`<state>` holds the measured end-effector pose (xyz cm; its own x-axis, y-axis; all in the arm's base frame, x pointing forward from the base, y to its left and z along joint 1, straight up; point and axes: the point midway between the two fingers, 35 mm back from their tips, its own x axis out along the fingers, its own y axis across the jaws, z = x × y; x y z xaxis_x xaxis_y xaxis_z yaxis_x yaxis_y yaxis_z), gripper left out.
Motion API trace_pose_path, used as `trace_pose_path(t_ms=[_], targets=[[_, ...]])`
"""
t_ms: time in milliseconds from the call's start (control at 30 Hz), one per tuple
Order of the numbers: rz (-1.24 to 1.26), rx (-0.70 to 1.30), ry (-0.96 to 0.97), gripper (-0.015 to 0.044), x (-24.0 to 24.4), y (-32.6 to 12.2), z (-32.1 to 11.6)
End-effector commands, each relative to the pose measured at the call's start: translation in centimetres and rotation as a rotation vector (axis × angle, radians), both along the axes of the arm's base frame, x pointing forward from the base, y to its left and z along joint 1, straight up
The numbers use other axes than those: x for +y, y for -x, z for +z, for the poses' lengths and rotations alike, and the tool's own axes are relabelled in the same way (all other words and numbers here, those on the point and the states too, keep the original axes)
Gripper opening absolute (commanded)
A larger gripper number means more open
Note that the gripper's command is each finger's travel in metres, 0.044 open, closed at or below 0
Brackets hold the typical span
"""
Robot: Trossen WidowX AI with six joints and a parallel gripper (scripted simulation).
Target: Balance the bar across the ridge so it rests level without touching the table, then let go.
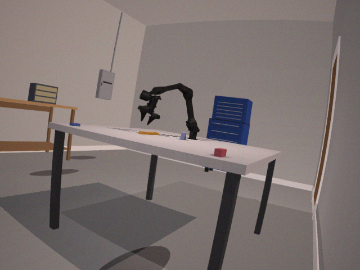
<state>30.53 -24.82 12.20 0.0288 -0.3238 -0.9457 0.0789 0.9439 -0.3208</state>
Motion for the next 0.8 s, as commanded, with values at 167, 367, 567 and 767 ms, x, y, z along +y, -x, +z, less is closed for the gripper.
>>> trace_pose_path(t_ms=[167,367,567,767], targets=[[0.099,0.016,-0.3,0.0315,5.0,1.9,0.0],[0.101,0.016,-0.305,0.0315,5.1,1.9,0.1],[0.101,0.016,-0.305,0.0315,5.0,1.8,-2.3],[0.101,0.016,-0.305,0.0315,5.0,1.8,-4.5]])
